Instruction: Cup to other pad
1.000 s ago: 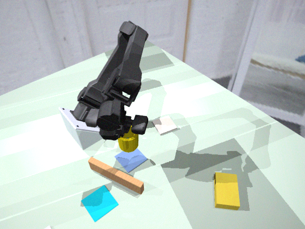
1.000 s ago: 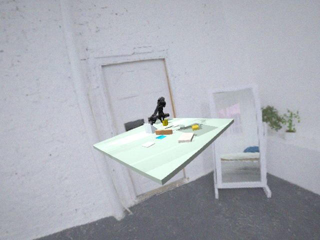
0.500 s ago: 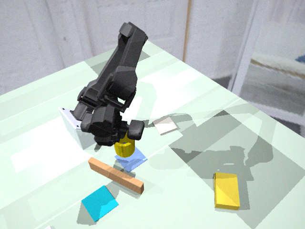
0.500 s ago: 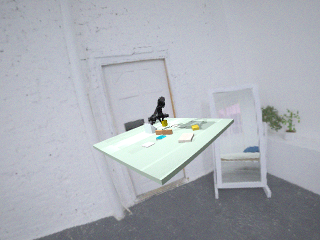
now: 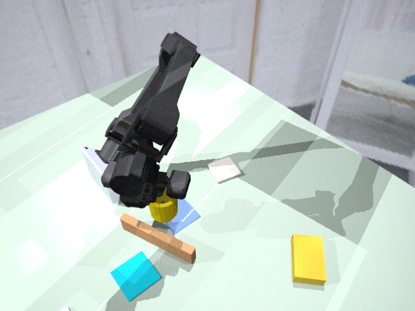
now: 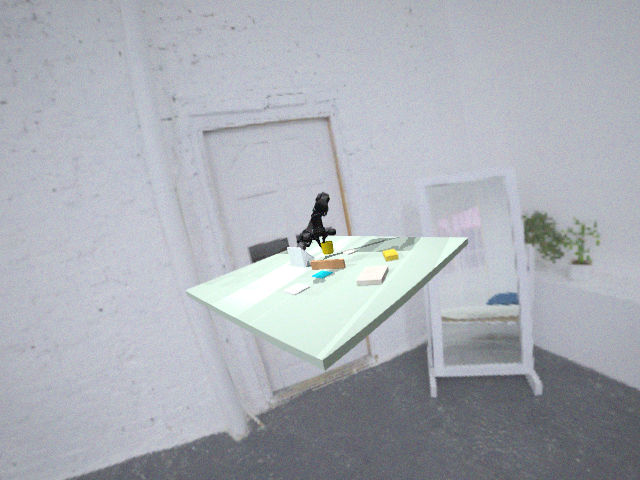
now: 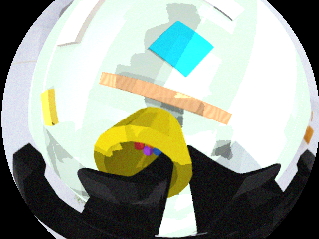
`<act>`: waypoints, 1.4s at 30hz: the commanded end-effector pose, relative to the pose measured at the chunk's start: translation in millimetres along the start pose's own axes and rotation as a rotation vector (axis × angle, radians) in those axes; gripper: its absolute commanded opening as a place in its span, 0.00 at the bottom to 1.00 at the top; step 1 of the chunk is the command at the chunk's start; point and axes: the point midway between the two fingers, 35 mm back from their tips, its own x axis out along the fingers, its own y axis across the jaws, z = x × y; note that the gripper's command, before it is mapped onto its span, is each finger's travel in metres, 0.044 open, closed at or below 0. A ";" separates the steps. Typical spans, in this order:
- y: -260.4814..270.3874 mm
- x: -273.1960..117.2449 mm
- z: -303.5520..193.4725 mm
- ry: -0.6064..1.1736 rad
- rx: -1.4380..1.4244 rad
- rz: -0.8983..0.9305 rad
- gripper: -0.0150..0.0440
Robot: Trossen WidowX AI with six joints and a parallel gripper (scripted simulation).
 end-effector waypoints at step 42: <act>-24.3 -4.4 83.4 -0.006 -0.007 -0.006 0.25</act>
